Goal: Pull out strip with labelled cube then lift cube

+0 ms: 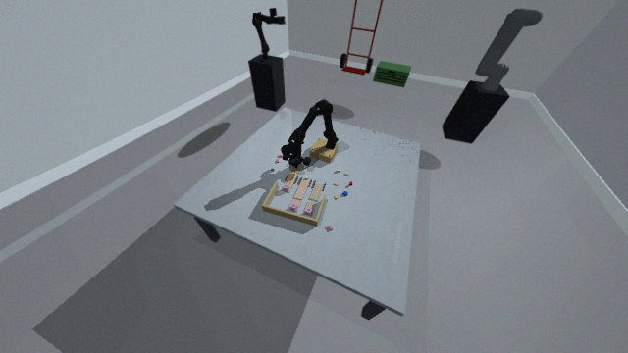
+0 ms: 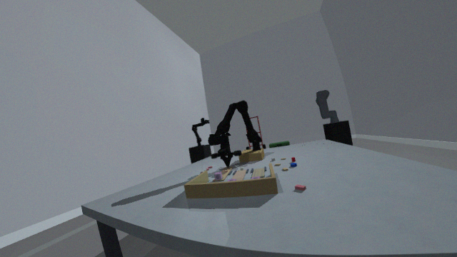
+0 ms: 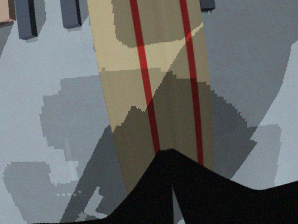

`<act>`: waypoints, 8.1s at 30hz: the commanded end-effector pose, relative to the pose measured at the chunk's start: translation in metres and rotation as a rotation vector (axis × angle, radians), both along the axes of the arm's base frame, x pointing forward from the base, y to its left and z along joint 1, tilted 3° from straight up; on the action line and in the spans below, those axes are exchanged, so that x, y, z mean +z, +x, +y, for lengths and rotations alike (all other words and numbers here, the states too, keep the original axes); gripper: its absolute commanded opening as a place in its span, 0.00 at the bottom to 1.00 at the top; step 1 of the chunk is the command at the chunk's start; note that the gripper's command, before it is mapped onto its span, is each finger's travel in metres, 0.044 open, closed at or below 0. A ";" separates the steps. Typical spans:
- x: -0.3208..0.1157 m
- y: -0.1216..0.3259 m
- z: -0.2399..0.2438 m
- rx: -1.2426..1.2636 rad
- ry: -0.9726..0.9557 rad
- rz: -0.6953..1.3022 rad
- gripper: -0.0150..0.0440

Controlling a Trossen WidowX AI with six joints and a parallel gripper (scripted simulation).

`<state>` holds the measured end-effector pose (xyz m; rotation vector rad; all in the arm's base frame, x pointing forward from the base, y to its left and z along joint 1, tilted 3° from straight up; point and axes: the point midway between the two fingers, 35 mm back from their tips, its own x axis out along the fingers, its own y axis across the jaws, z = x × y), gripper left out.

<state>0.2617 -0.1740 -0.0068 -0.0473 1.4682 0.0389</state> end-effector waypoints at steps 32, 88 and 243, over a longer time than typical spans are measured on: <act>-0.011 -0.060 0.001 -0.002 0.014 0.032 0.25; 0.016 -0.053 -0.005 -0.003 0.006 0.019 0.25; 0.063 0.082 0.038 0.077 0.010 0.016 0.25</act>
